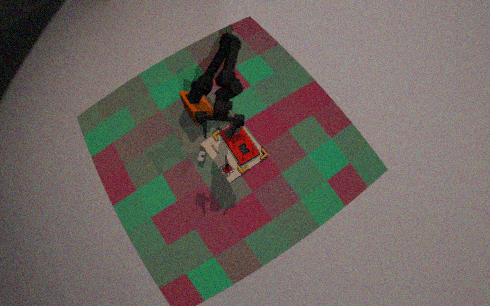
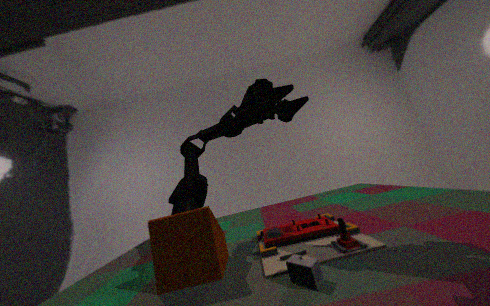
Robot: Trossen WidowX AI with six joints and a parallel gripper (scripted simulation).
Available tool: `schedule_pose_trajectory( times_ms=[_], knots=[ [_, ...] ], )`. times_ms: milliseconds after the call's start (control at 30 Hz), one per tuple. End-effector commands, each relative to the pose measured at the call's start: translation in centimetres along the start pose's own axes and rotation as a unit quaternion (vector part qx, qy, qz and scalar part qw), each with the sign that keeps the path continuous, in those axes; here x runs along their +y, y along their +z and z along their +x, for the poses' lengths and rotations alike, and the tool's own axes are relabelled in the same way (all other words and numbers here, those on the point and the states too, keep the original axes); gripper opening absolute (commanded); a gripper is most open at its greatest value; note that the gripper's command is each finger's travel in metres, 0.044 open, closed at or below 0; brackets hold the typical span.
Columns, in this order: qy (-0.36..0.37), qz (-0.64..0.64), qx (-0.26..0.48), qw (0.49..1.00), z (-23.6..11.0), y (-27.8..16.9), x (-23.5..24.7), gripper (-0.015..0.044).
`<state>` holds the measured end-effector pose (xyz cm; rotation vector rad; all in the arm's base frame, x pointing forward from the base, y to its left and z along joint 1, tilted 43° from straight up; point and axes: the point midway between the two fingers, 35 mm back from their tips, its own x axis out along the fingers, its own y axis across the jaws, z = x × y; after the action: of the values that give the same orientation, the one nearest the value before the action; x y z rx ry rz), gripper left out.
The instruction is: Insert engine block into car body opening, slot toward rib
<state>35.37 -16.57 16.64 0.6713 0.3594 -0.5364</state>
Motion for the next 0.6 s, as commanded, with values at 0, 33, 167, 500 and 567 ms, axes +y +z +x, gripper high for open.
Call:
schedule_pose_trajectory(
  times_ms=[0, 33, 167, 500, 567],
  knots=[
    [-0.014, 0.032, 0.043, 0.998, 1.0, -1.6, -0.8, 0.0440],
    [-0.018, 0.040, 0.054, 0.998, 1.3, -2.0, -1.0, 0.0440],
    [-0.036, 0.075, 0.098, 0.992, 2.2, -3.7, -1.9, 0.0440],
    [-0.091, 0.166, 0.200, 0.961, 3.7, -7.9, -4.1, 0.0440],
    [-0.103, 0.182, 0.219, 0.953, 3.9, -8.7, -4.5, 0.0440]
  ],
)
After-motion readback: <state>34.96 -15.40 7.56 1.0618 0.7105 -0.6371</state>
